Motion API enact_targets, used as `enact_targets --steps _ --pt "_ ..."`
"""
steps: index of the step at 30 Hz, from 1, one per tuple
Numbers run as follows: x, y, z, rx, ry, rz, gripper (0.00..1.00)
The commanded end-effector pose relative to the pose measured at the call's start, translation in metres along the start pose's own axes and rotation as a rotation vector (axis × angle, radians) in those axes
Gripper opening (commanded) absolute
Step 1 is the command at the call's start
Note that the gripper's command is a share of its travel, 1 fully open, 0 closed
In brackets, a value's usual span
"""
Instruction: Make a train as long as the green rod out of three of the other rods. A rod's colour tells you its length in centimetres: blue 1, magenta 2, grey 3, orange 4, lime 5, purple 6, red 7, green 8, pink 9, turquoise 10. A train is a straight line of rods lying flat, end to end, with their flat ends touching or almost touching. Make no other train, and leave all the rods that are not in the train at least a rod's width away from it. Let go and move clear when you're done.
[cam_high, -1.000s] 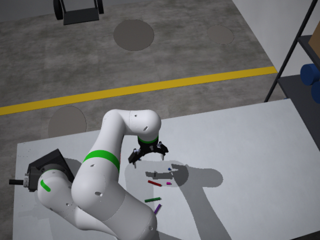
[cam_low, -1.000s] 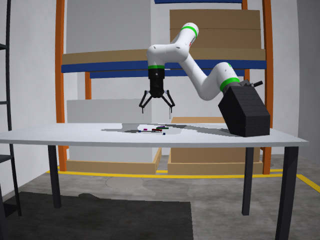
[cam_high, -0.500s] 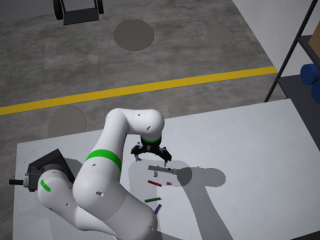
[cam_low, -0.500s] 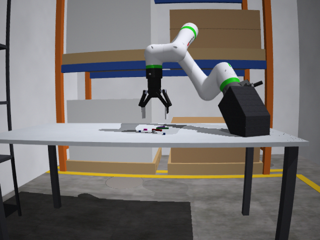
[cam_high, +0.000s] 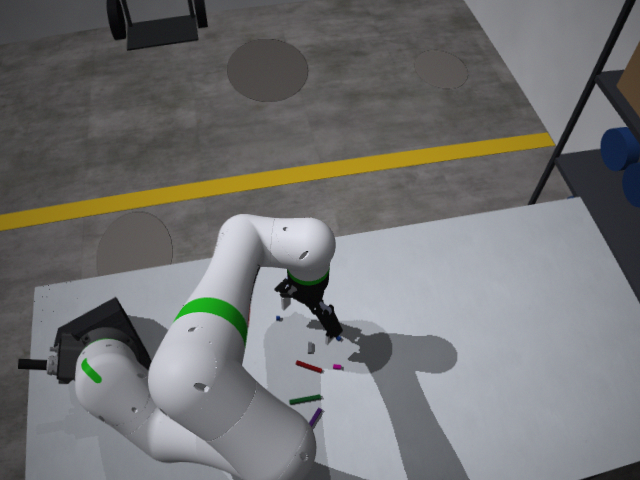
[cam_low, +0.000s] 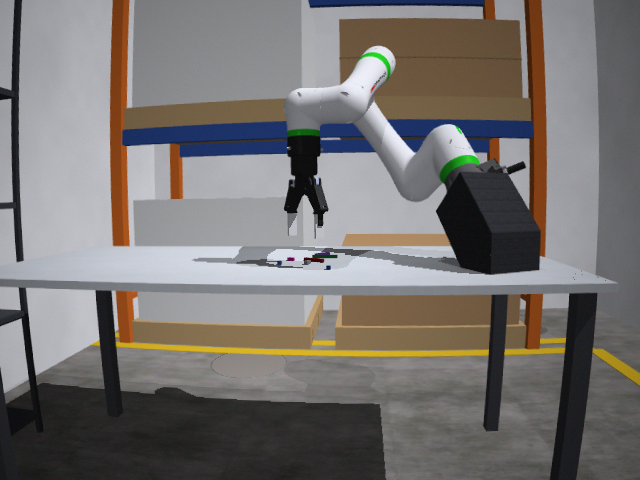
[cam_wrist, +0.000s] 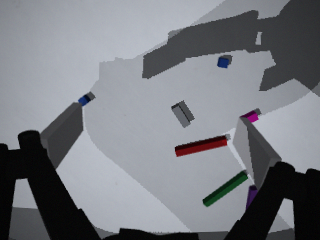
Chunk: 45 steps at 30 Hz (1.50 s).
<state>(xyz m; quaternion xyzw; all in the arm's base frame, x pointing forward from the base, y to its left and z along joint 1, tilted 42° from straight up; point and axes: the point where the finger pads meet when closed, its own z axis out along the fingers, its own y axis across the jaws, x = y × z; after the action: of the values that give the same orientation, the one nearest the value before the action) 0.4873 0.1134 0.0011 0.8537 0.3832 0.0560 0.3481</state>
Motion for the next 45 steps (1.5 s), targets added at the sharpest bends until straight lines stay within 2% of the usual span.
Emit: enact_targets --steps 1,13,15,16,30,32,33,45 --pt "0.003 0.003 -0.001 -0.011 0.005 0.167 1.00" --pt "0.010 0.012 -0.003 -0.011 0.007 0.596 1.00" --pt "0.010 0.012 -0.003 -0.011 0.007 0.596 1.00" --pt "0.012 0.014 -0.003 -0.011 0.008 0.700 1.00" --pt "0.019 0.024 -0.005 -0.010 0.011 1.181 1.00" --pt "0.019 0.024 -0.005 -0.010 0.011 1.181 1.00" --pt "0.021 0.026 -0.005 -0.010 0.011 1.285 1.00" --pt "0.027 0.035 -0.007 -0.009 0.014 1.695 1.00"
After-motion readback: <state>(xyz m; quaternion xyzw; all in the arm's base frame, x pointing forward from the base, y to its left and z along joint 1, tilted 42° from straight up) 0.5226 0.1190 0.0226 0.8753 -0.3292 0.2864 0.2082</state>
